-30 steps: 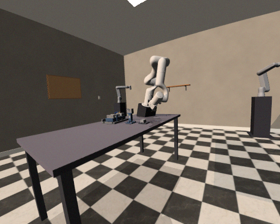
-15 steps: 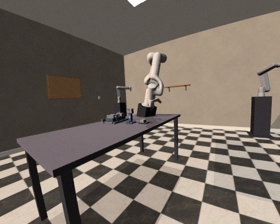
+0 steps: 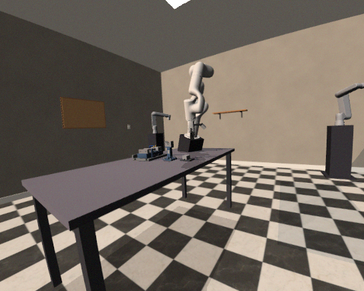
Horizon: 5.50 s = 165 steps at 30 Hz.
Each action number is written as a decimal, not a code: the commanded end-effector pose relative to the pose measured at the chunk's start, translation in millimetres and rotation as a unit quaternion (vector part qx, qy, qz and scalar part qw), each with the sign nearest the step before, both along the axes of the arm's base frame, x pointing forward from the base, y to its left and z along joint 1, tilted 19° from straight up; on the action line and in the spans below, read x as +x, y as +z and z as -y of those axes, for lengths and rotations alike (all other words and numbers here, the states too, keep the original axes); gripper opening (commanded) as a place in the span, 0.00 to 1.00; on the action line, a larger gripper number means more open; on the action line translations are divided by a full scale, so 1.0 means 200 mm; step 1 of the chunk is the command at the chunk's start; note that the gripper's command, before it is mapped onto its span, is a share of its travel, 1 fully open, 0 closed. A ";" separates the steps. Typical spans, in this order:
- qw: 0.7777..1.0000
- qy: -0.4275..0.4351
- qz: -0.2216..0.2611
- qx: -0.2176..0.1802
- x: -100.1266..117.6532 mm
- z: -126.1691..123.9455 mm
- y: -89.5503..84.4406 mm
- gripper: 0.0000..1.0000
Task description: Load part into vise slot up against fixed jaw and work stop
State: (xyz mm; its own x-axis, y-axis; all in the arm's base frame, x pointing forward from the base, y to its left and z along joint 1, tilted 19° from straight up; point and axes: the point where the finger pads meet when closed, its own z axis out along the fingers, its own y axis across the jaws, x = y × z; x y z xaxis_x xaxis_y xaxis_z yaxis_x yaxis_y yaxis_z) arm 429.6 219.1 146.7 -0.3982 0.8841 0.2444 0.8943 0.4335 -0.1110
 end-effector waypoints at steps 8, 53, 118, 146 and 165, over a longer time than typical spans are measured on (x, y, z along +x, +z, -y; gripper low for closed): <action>0.984 -0.155 0.079 0.042 0.31 0.10 0.21 1.00; 0.967 -0.222 0.112 0.057 0.44 0.18 0.32 0.89; 0.967 -0.222 0.112 0.057 0.49 0.06 -0.07 0.89; 0.967 -0.222 0.112 0.057 0.52 -0.03 -0.34 0.89; 0.967 -0.222 0.112 0.057 0.55 -0.08 -0.51 0.89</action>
State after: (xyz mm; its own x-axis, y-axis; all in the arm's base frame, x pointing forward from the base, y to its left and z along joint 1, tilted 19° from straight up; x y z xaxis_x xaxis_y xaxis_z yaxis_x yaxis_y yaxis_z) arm 537.3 234.0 49.9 -0.0387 0.9527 0.3014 0.9916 -0.0006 0.1293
